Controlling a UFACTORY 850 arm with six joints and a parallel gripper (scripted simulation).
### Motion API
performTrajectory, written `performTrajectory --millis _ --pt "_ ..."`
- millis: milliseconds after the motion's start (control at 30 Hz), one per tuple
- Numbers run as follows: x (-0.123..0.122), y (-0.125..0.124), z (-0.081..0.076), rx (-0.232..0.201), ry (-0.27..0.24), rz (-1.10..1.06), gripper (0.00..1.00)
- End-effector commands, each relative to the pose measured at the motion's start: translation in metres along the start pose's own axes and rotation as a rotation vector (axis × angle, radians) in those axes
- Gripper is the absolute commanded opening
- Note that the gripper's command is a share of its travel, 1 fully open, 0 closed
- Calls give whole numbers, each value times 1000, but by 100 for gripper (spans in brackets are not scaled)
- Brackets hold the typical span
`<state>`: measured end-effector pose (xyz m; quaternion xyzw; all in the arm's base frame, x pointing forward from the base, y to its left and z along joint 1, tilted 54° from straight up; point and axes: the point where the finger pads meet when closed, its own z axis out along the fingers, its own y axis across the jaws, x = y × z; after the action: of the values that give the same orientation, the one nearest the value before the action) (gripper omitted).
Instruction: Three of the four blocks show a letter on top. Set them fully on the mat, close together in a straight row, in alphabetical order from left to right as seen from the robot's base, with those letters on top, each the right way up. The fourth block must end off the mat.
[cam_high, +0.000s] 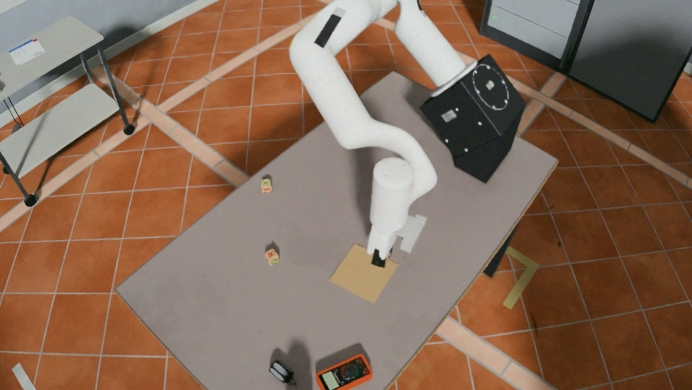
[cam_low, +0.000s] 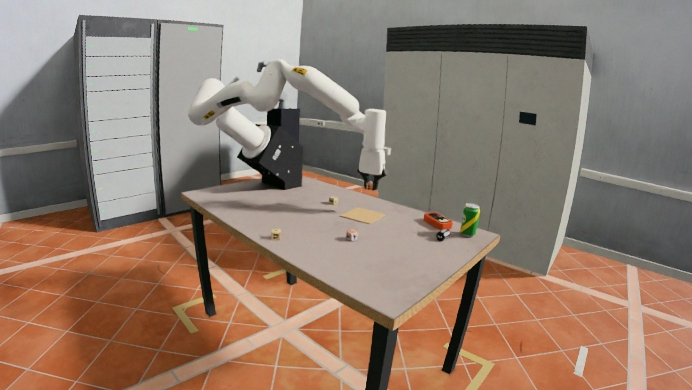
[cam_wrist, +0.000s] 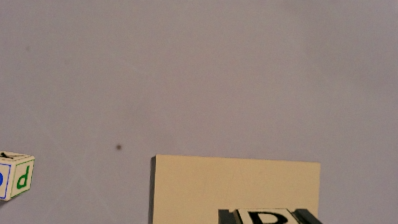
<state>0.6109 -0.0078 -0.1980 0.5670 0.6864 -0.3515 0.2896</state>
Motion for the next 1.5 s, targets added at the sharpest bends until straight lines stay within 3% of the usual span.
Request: performTrajectory --millis 0,533,1033,1467 --pt "0 1 -1 -3 0 7 28" --pt "0 1 6 -4 0 16 28" --pt "1 0 76 -3 -1 16 28" --pt "1 -1 95 -3 -1 16 28"
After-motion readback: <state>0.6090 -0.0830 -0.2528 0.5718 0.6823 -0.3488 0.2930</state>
